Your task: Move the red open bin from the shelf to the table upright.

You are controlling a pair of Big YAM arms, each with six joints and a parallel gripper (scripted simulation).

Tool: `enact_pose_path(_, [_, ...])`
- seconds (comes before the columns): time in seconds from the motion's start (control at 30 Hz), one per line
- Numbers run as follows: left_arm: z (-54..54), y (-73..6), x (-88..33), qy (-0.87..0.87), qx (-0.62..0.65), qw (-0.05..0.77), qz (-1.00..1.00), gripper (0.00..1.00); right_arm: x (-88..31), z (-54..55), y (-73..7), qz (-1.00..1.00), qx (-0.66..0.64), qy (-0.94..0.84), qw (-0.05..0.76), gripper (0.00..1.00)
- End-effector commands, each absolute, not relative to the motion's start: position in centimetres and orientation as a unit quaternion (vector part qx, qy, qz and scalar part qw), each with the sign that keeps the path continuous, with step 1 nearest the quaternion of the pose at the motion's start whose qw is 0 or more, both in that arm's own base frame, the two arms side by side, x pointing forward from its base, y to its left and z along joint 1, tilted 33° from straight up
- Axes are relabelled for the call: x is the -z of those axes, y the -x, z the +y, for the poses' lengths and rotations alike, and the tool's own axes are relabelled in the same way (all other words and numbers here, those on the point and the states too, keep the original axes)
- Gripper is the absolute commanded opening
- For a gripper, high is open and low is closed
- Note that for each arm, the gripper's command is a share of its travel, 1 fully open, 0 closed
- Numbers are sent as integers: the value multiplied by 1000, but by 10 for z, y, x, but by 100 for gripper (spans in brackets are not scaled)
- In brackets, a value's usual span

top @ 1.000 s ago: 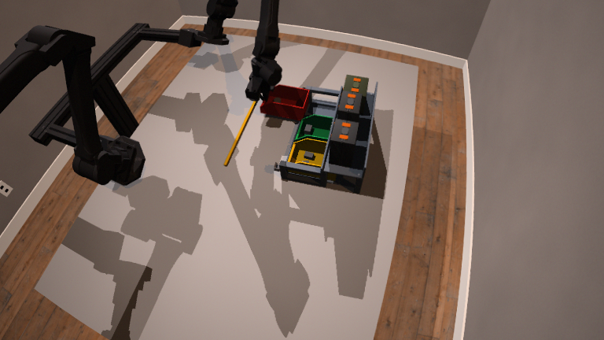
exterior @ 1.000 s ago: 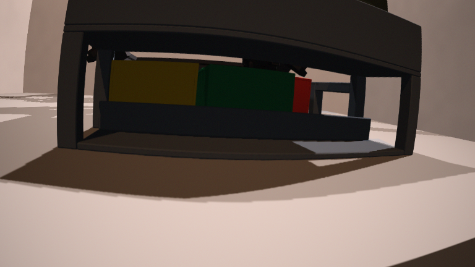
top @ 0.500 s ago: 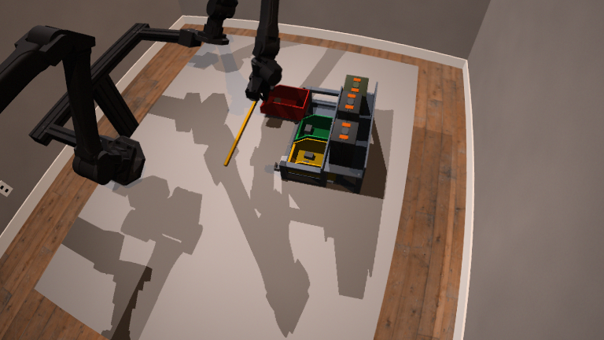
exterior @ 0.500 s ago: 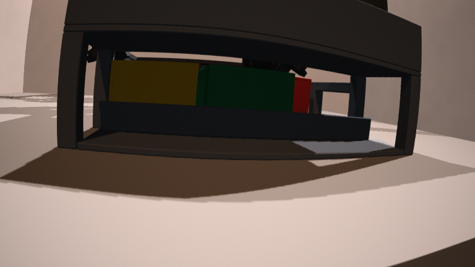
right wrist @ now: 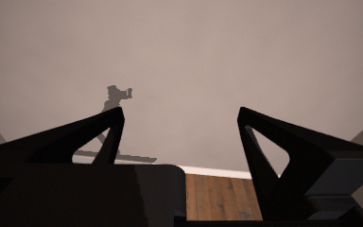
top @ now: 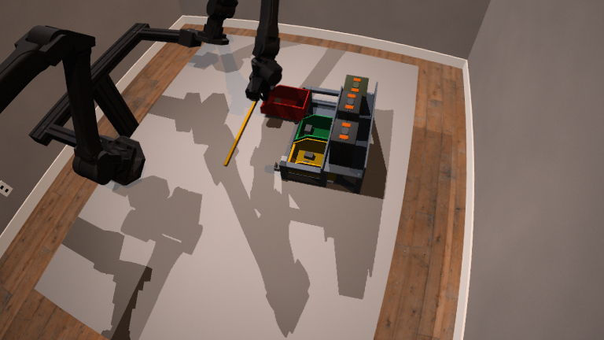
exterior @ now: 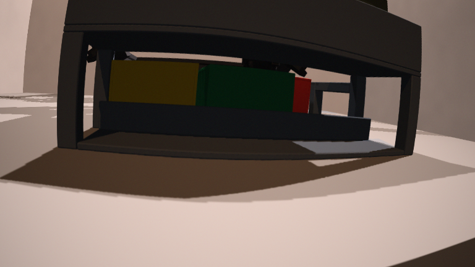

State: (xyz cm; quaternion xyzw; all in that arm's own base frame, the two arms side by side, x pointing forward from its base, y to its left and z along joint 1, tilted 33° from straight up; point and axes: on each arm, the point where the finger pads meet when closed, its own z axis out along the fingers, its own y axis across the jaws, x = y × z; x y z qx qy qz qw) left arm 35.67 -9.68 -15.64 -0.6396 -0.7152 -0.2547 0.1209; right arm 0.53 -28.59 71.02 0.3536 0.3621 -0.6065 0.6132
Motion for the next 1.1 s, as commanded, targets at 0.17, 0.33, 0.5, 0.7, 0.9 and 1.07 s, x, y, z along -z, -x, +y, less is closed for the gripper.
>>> enact_pose_path(0.17, [-116, -366, 149, 655, 261, 95, -703, 0, -721, -270, -1, 344, 617, -342, 620, 100])
enact_pose_path(0.33, [-113, -362, 156, 657, 259, 103, -701, 0, -721, -270, -1, 344, 617, -342, 620, 100])
enact_pose_path(0.5, [-111, -360, 161, 658, 258, 107, -700, 0, -721, -270, -1, 344, 617, -342, 620, 100])
enact_pose_path(0.7, [-109, -361, 165, 658, 258, 108, -700, 0, -721, -270, -1, 344, 617, -342, 620, 100])
enact_pose_path(0.9, [-105, -364, 164, 653, 258, 106, -704, 0, -721, -270, -1, 344, 617, -342, 620, 100])
enact_pose_path(1.07, [-97, -366, 166, 647, 256, 108, -710, 0, -721, -270, -1, 344, 617, -342, 620, 100])
